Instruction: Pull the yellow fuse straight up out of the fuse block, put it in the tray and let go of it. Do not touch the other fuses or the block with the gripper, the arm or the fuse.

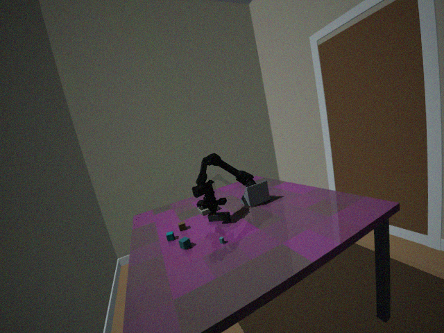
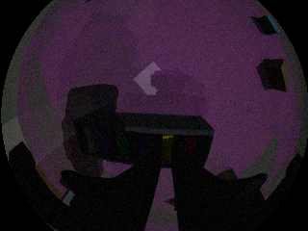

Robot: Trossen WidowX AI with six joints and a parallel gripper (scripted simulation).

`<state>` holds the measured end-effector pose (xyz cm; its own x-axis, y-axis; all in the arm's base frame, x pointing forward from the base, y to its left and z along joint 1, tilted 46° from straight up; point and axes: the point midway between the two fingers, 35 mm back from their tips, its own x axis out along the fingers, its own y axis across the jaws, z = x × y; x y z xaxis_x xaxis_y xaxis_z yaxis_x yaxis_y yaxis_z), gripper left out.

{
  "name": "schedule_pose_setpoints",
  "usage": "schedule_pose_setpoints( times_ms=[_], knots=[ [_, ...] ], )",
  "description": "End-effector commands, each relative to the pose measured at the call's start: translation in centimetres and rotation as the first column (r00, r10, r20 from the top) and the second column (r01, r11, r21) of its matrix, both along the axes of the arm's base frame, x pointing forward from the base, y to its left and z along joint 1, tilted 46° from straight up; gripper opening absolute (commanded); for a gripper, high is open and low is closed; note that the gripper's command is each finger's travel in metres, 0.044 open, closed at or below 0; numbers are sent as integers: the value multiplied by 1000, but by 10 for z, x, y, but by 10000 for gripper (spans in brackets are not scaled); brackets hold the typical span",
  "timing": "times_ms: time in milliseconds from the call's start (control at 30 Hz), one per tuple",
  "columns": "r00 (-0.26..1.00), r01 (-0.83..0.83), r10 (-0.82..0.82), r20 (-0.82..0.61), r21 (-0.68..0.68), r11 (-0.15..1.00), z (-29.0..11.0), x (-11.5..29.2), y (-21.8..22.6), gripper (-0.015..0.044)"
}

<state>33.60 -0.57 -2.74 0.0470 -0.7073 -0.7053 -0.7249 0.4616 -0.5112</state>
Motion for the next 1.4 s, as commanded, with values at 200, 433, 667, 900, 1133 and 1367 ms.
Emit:
schedule_pose_setpoints(
  times_ms=[200, 433, 667, 900, 1133, 1367],
  knots=[
    [1000, 1, -1, 3, 1, 1000, 4, 0, 4, 0],
    [1000, 0, 0, 2, 1, 1000, 6, 0, 7, 0],
    [1000, 0, 0, 2, 1, 1000, 8, 0, 9, 0],
    [1000, 0, 0, 2, 0, 1000, 11, 0, 11, 0],
    [1000, -1, 1, 2, 0, 1000, 13, 0, 14, 0],
    [1000, -1, 1, 2, 0, 1000, 15, 0, 16, 0]
  ],
)
